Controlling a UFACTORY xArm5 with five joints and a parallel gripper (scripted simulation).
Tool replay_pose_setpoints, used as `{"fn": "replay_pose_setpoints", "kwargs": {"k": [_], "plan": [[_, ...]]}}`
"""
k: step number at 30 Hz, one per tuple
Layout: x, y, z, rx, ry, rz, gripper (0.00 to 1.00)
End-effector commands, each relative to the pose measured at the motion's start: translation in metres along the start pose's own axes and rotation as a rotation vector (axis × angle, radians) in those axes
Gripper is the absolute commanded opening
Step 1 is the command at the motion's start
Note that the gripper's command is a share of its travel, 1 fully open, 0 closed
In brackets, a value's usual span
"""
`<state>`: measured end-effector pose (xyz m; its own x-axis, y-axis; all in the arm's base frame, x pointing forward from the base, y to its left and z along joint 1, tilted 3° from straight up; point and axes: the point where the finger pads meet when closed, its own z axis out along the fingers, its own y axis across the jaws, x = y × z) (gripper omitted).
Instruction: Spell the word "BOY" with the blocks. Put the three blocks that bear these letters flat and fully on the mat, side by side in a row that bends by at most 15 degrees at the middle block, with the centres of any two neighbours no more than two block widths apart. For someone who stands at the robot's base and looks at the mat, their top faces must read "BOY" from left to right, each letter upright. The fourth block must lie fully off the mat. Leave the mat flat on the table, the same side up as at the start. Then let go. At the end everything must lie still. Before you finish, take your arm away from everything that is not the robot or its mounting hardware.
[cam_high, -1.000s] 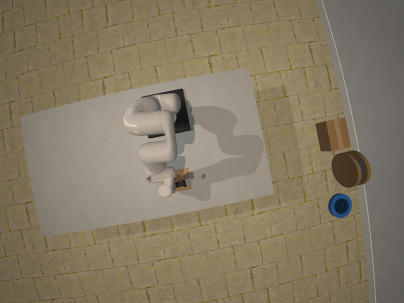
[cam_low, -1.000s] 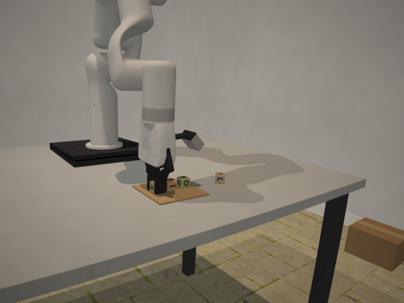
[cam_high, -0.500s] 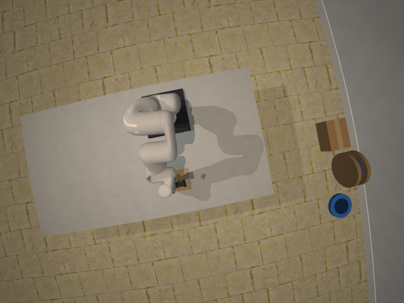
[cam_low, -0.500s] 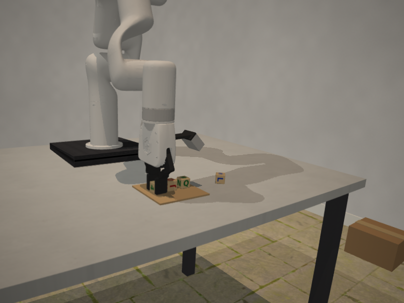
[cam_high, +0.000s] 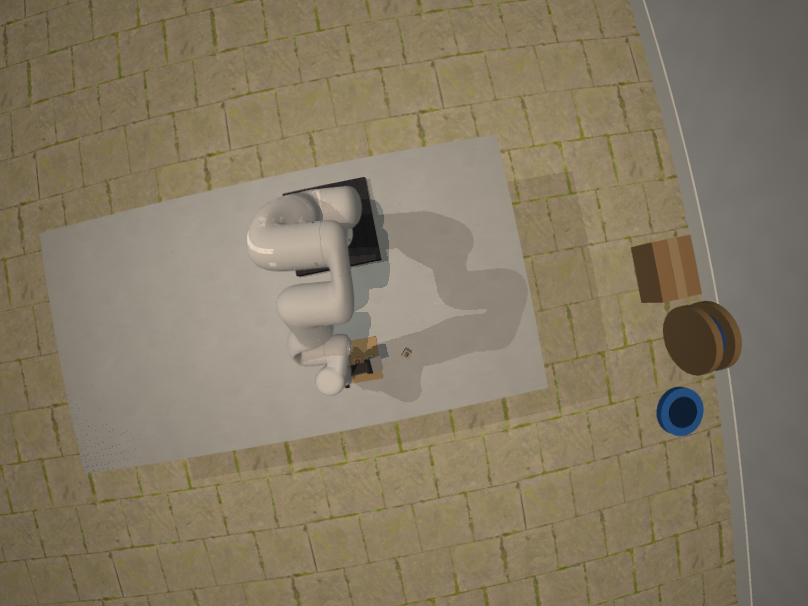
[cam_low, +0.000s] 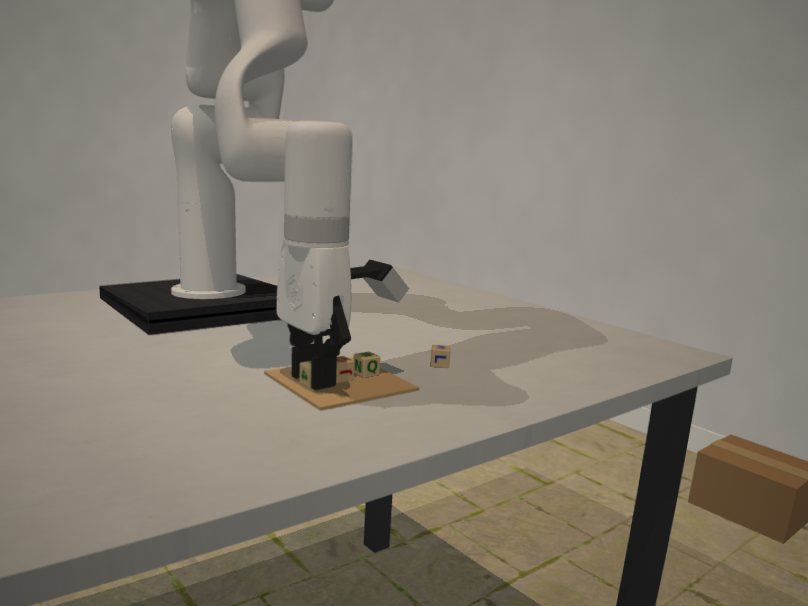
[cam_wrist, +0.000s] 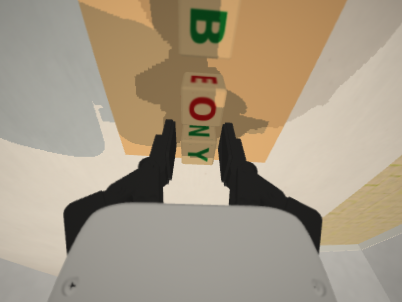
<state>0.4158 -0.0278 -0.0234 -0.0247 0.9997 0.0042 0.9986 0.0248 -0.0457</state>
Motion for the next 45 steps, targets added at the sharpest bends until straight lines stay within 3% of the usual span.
{"fn": "replay_pose_setpoints", "kwargs": {"k": [1, 9, 17, 19, 26, 33, 34, 45], "plan": [[0.000, 0.001, -0.001, -0.003, 0.000, 0.000, 0.42], [0.001, 0.001, -0.012, -0.004, 0.000, 0.000, 0.42], [0.001, 0.001, -0.052, -0.003, 0.000, 0.000, 0.42], [0.001, 0.001, -0.052, -0.003, 0.000, 0.000, 0.42], [0.001, 0.001, -0.083, -0.003, 0.000, 0.000, 0.42], [0.001, 0.001, -0.091, -0.004, 0.000, 0.000, 0.42], [0.001, 0.001, -0.091, -0.004, 0.000, 0.000, 1.00], [0.001, 0.001, -0.091, -0.004, 0.000, 0.000, 1.00]]}}
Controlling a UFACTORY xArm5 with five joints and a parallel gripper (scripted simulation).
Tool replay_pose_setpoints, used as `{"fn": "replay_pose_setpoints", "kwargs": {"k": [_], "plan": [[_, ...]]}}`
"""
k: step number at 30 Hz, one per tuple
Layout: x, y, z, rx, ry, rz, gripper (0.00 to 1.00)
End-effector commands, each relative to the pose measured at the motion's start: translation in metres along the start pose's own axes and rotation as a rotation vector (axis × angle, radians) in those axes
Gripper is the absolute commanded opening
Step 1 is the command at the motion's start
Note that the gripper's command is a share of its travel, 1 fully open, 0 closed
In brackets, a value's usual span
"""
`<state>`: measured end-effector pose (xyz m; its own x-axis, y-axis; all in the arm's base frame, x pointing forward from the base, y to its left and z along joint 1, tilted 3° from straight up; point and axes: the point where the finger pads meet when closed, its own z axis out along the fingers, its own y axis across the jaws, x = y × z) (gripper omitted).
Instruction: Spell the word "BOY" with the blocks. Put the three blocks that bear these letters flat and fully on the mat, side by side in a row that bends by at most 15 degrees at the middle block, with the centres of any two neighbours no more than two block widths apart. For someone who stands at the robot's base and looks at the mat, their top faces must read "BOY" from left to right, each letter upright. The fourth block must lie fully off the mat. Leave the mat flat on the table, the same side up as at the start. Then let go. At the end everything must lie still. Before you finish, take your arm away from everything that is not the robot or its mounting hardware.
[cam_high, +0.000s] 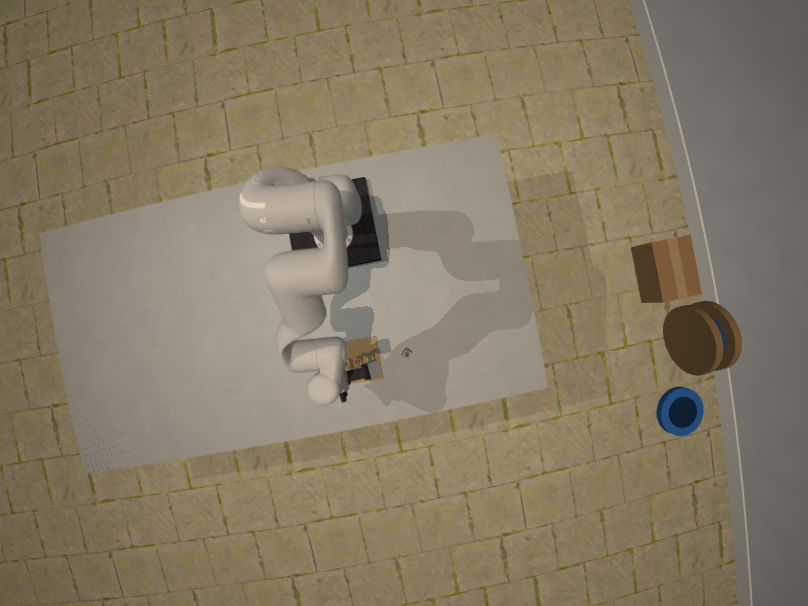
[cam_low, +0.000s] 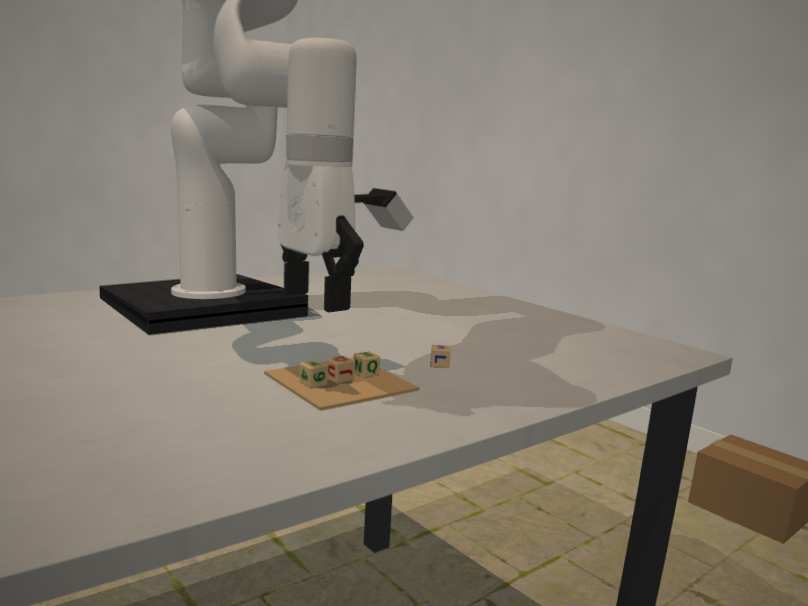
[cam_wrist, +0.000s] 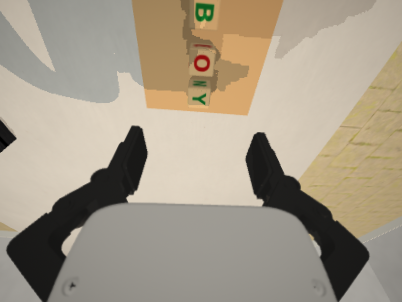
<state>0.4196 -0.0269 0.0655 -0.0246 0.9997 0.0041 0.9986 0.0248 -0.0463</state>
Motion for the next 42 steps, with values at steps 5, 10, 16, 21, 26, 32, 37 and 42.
{"fn": "replay_pose_setpoints", "kwargs": {"k": [5, 10, 16, 21, 26, 32, 37, 42], "plan": [[-0.0001, 0.0014, -0.0016, -0.004, 0.000, 0.000, 1.00], [-0.0001, 0.0014, -0.0016, -0.004, 0.000, 0.000, 1.00], [0.0009, 0.0005, 0.0048, -0.004, 0.000, -0.003, 1.00], [0.0011, 0.0002, 0.0065, -0.004, 0.000, -0.004, 0.45], [0.0011, 0.0002, 0.0065, -0.004, 0.000, -0.004, 0.45], [0.0011, 0.0002, 0.0065, -0.004, 0.000, -0.004, 0.45], [0.0011, 0.0002, 0.0065, -0.004, 0.000, -0.004, 0.45], [0.0011, 0.0002, 0.0065, -0.004, 0.000, -0.004, 0.45]]}}
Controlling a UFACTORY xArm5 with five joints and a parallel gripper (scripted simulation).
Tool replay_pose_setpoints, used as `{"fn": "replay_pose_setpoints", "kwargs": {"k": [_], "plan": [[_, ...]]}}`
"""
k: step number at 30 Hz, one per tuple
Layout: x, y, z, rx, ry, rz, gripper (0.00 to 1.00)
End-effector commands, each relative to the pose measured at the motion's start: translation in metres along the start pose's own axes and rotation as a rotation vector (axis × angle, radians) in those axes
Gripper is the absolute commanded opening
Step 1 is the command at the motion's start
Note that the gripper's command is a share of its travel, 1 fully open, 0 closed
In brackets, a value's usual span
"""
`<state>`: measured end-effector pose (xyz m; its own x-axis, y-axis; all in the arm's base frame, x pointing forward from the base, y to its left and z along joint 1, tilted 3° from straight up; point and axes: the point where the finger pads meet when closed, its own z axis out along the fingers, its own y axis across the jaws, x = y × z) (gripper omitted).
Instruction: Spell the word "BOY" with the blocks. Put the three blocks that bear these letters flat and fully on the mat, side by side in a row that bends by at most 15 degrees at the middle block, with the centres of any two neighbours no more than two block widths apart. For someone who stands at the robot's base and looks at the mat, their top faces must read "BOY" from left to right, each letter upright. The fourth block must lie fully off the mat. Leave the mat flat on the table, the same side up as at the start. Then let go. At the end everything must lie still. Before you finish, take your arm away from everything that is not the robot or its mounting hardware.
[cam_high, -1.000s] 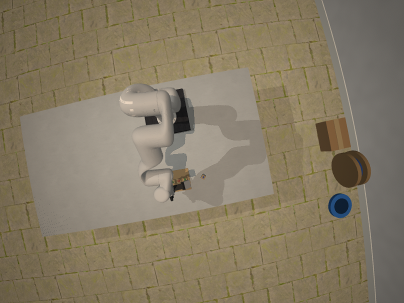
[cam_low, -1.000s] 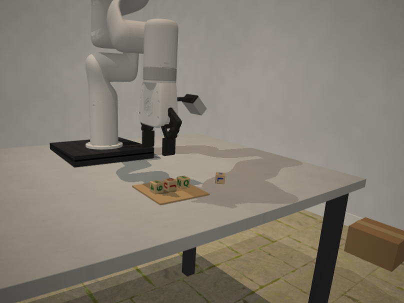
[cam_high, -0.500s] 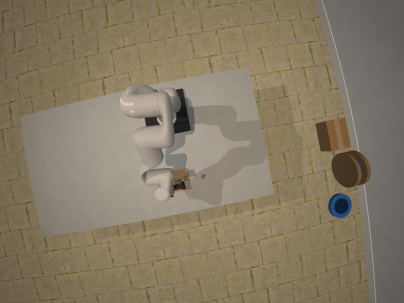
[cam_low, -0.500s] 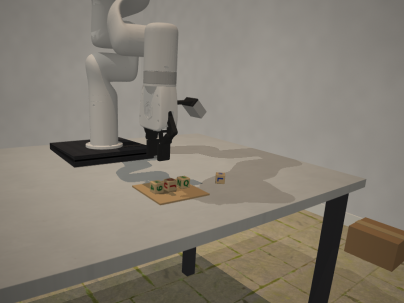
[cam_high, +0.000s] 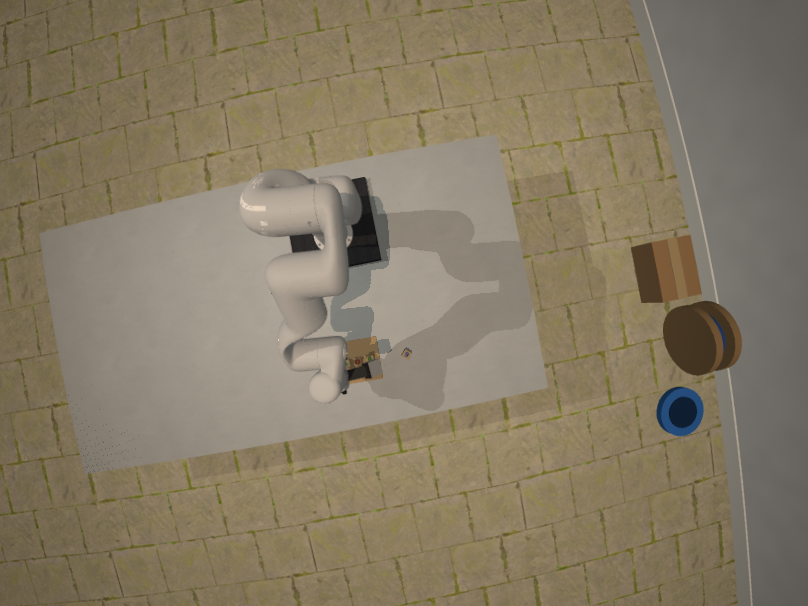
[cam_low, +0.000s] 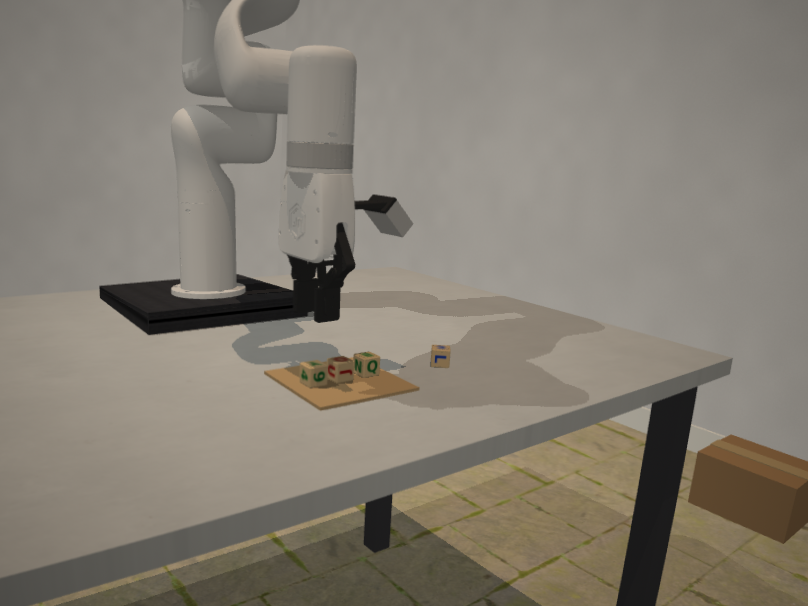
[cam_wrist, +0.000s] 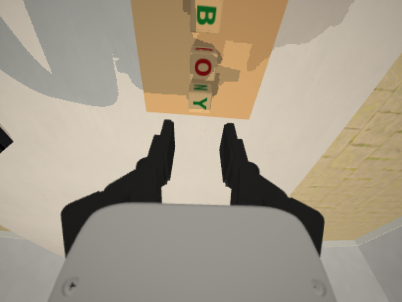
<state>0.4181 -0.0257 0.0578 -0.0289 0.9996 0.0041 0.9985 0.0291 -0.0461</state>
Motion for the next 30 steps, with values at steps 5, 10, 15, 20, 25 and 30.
{"fn": "replay_pose_setpoints", "kwargs": {"k": [5, 10, 15, 20, 25, 30], "plan": [[-0.0001, 0.0013, -0.0013, -0.004, 0.000, 0.000, 0.45], [-0.0001, 0.0013, -0.0013, -0.004, 0.000, 0.000, 0.45], [-0.0001, 0.0013, -0.0011, -0.004, 0.000, 0.000, 0.45], [0.0000, 0.0013, -0.0006, -0.004, 0.000, 0.000, 0.45], [0.0002, 0.0013, 0.0017, -0.004, 0.000, 0.000, 0.45], [0.0007, 0.0013, 0.0060, -0.004, 0.000, 0.000, 0.45]]}}
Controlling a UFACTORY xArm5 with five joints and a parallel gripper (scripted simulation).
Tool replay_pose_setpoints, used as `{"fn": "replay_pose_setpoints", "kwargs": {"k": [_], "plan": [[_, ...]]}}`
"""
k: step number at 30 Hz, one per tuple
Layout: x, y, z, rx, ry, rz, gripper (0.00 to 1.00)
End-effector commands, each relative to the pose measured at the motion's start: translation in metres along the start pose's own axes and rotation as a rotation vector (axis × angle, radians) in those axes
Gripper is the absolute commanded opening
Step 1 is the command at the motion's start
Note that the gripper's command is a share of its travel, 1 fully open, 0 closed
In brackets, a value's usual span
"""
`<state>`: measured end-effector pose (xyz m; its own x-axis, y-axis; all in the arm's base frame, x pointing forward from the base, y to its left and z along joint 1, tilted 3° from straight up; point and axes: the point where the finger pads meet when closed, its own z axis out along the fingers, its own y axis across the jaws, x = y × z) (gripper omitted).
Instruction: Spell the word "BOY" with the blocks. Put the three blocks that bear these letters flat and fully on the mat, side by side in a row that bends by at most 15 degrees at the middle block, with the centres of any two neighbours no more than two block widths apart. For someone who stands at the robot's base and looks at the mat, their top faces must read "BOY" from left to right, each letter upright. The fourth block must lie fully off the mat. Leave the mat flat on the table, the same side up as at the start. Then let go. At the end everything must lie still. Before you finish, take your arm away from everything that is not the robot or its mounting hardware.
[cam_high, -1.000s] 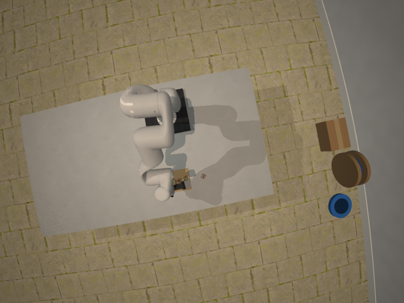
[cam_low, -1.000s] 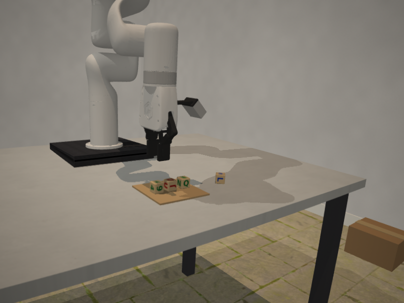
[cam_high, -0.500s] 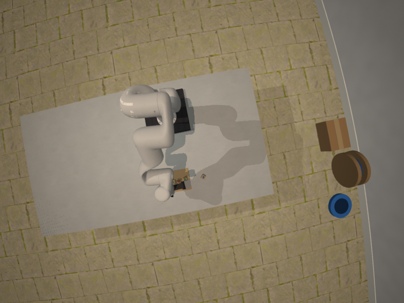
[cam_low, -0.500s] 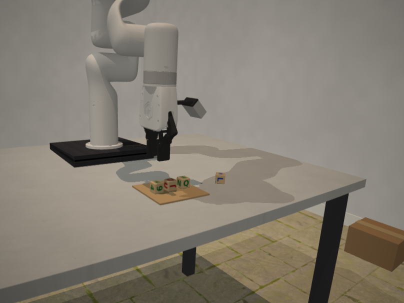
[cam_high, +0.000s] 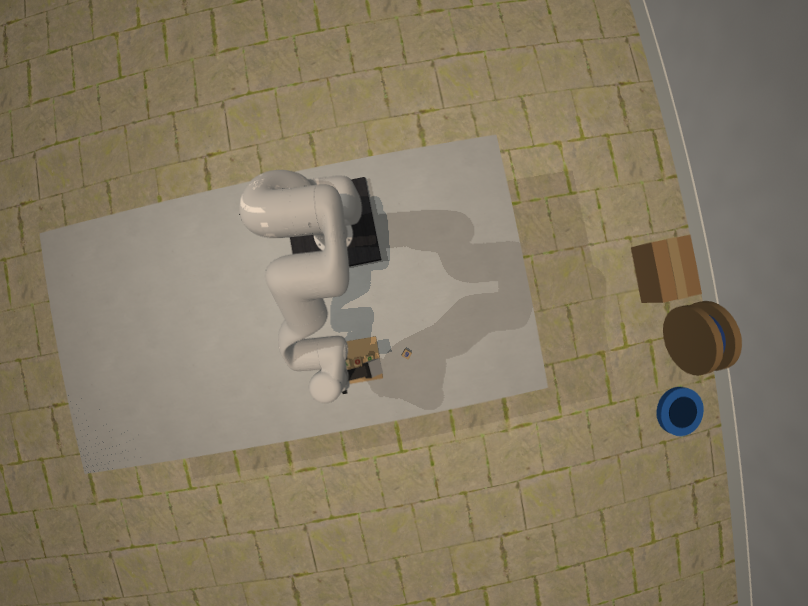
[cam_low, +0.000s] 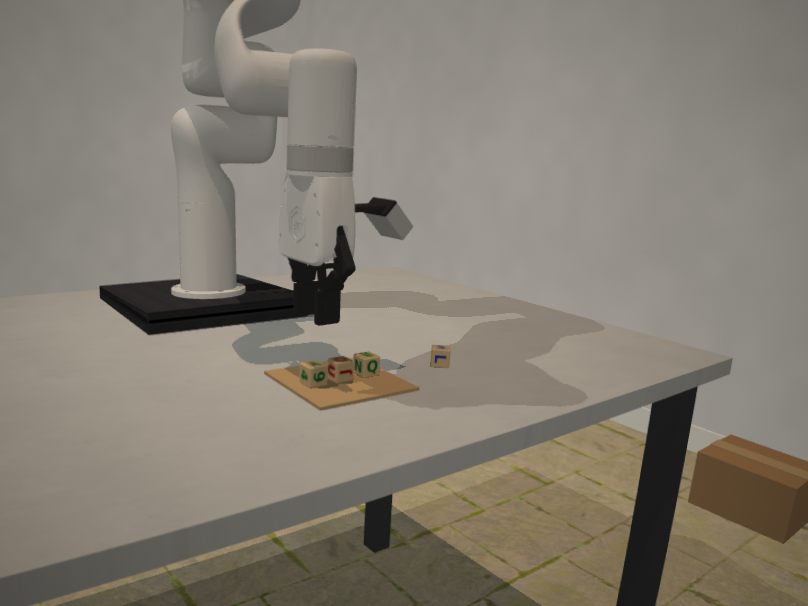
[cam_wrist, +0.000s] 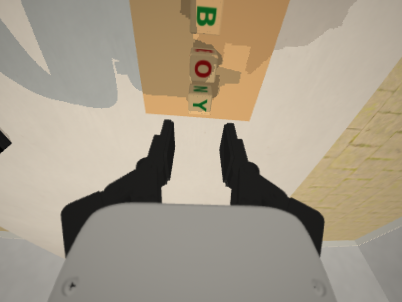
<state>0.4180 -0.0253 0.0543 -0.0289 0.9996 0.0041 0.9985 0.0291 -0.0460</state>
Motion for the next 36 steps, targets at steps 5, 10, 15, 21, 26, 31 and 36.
{"fn": "replay_pose_setpoints", "kwargs": {"k": [5, 10, 15, 21, 26, 31, 36], "plan": [[0.000, 0.001, 0.006, -0.004, 0.000, 0.000, 0.45], [0.000, 0.001, 0.013, -0.004, 0.000, 0.000, 0.45], [0.000, 0.001, 0.021, -0.004, 0.000, 0.000, 0.45], [0.000, 0.001, 0.027, -0.004, 0.000, 0.000, 0.45], [-0.001, 0.001, 0.035, -0.004, 0.000, 0.000, 0.45], [-0.001, 0.001, 0.041, -0.004, 0.000, 0.000, 0.45], [-0.001, 0.001, 0.045, -0.004, 0.000, 0.000, 0.45]]}}
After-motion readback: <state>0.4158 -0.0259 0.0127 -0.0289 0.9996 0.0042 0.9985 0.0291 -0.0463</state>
